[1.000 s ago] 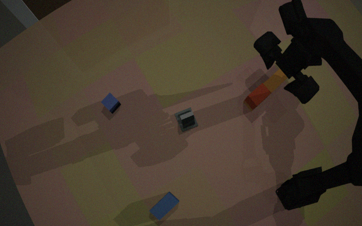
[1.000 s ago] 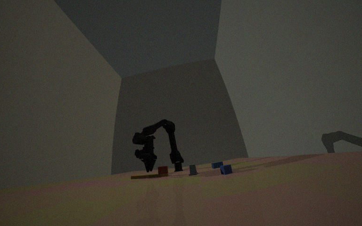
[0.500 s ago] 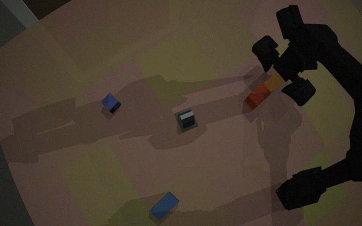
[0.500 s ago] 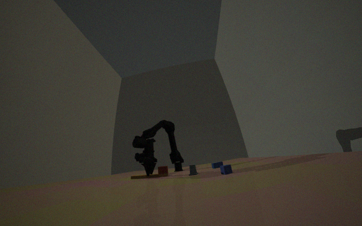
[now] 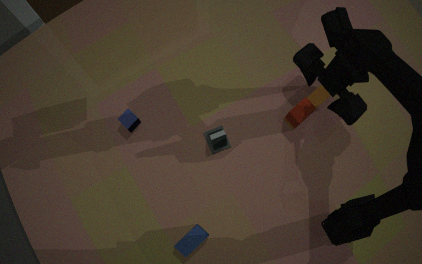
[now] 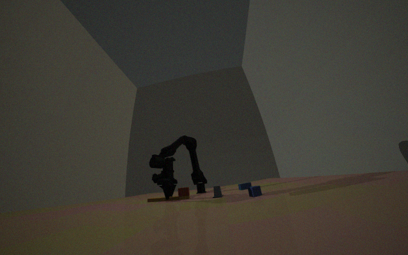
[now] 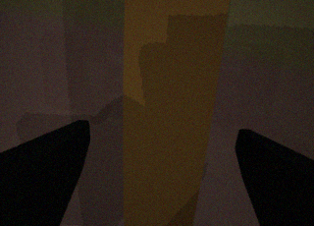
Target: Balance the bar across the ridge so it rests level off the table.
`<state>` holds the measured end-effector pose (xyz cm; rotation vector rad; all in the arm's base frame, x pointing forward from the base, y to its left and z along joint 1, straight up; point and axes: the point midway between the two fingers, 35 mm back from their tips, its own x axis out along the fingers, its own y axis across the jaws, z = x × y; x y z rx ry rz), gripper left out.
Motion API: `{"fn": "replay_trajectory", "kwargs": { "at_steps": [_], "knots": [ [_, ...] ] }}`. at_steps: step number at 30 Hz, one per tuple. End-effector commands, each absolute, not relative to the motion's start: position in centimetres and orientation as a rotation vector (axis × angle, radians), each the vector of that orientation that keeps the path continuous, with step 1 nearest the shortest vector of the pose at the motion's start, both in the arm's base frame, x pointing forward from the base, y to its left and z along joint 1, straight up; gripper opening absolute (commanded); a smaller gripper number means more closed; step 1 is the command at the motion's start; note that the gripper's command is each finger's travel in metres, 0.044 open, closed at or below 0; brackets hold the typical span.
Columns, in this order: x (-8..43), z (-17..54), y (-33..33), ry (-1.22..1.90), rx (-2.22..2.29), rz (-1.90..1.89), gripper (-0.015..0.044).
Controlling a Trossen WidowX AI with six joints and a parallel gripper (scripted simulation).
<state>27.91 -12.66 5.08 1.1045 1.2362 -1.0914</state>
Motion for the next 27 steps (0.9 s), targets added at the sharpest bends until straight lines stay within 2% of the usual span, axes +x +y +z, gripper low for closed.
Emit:
{"fn": "replay_trajectory", "kwargs": {
  "at_steps": [1,3,10,15,19,27],
  "knots": [
    [27.9,4.9,-12.6,1.242,1.104,-1.088,0.0315],
    [27.9,4.9,-12.6,1.242,1.104,-1.088,0.0315],
    [27.9,5.1,-12.7,1.237,1.104,-1.092,0.0131],
    [27.9,5.1,-12.7,1.237,1.104,-1.092,0.0098],
    [28.0,5.7,-12.7,1.237,1.104,-1.091,0.0],
    [28.2,7.7,-12.8,1.238,1.104,-1.091,0.0]
  ]
}}
